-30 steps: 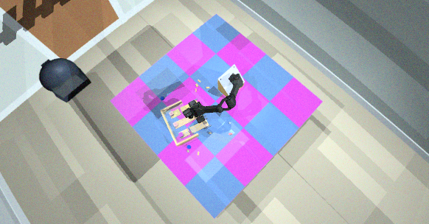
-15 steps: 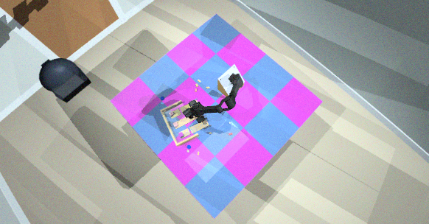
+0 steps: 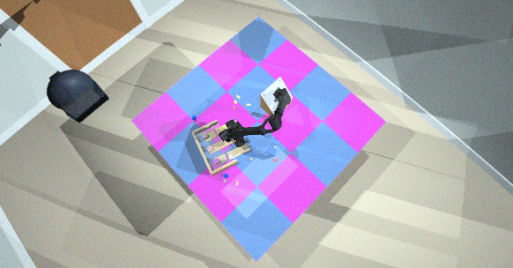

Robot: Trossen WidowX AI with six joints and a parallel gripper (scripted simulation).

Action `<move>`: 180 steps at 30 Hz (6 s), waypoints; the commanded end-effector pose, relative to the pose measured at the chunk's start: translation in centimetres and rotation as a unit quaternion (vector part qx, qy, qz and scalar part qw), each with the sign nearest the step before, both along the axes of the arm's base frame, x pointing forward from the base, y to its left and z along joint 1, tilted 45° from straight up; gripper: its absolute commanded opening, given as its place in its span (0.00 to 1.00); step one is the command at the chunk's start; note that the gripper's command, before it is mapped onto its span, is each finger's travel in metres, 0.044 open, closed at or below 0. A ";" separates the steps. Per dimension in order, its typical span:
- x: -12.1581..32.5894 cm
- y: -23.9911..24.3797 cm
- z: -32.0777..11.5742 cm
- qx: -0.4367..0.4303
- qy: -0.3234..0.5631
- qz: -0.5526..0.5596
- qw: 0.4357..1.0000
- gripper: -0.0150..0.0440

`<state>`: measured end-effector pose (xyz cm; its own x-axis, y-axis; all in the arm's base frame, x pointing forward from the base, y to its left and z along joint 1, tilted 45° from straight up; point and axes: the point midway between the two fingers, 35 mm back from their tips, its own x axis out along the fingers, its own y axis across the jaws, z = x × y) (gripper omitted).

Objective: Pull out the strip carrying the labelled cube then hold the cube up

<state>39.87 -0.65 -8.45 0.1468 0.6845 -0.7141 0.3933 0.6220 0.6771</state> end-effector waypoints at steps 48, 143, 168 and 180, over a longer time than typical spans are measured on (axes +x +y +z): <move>0.1 0.4 -0.4 0.003 0.001 0.000 1.000 0.25; -10.0 4.8 1.3 0.004 0.004 0.000 1.000 0.25; -12.6 5.9 1.8 0.004 0.005 0.000 1.000 0.25; -13.8 6.4 2.0 0.004 0.005 0.000 1.000 0.25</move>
<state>27.47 4.68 -6.21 0.1744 0.6786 -0.7134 0.3912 0.6171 0.6827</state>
